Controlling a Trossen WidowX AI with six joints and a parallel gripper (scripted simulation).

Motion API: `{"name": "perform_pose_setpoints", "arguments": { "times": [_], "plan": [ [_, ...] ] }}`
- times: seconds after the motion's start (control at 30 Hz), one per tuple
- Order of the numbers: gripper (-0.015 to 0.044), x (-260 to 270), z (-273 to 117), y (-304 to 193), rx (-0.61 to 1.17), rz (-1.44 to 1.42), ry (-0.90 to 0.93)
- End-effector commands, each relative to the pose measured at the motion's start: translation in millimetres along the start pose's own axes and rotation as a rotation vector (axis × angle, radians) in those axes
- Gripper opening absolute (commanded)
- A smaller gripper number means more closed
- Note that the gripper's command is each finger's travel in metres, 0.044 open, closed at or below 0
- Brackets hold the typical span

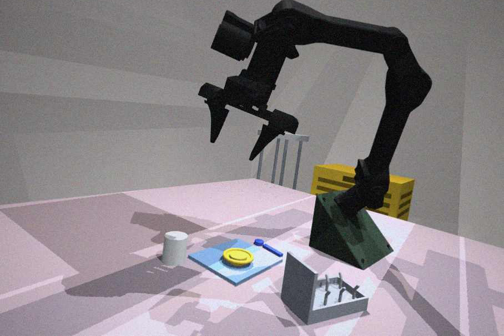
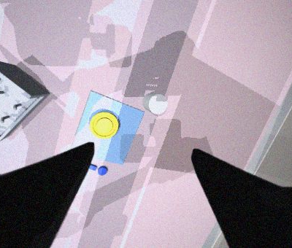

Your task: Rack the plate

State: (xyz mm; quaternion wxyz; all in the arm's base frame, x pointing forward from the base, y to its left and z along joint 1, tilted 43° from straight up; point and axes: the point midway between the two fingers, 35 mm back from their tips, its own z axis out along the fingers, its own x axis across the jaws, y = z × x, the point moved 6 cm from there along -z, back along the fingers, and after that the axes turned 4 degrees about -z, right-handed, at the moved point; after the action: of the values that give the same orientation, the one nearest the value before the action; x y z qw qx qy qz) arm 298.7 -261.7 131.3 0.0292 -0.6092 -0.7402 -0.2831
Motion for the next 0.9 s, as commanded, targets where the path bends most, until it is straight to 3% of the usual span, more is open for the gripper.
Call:
{"name": "perform_pose_setpoints", "arguments": {
  "times": [0.0,0.43,0.7,0.87],
  "plan": [
    [0.04,3,12,-6,0.022,0.094,0.071],
    [0.04,14,42,-20,0.106,0.324,0.235],
    [0.04,45,141,-29,0.104,0.323,0.237],
    [0.04,48,149,-35,0.104,0.323,0.238]
  ]
}}
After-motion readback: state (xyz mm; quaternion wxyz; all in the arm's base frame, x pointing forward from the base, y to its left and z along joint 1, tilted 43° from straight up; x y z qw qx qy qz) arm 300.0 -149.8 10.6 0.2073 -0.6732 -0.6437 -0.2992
